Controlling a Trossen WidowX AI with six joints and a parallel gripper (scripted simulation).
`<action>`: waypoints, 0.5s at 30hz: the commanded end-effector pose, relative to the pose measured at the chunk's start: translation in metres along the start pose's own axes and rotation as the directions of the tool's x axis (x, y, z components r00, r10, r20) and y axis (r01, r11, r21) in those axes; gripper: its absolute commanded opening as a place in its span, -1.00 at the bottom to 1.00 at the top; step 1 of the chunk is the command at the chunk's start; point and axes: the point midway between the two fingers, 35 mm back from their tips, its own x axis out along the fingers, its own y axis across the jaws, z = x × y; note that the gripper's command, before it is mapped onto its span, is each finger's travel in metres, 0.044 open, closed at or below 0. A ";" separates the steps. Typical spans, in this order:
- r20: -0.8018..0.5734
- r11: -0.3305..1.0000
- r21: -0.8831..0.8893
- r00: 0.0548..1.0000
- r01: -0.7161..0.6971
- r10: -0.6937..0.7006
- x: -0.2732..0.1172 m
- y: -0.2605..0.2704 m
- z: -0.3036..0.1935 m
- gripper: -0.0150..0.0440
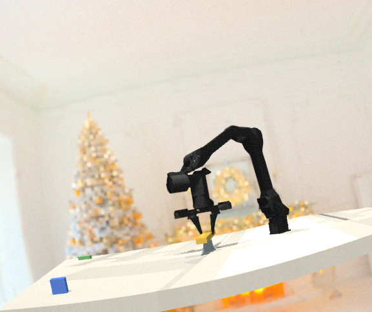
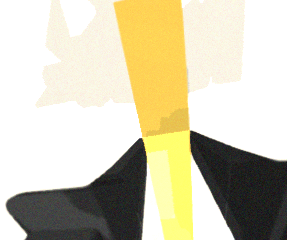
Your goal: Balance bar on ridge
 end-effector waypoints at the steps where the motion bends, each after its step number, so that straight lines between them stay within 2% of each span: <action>1: -0.005 1.000 0.006 1.000 0.002 -0.002 0.001 0.000 -0.001 -0.49; 15: -0.005 1.000 0.006 1.000 0.002 -0.002 0.002 0.000 -0.001 -0.49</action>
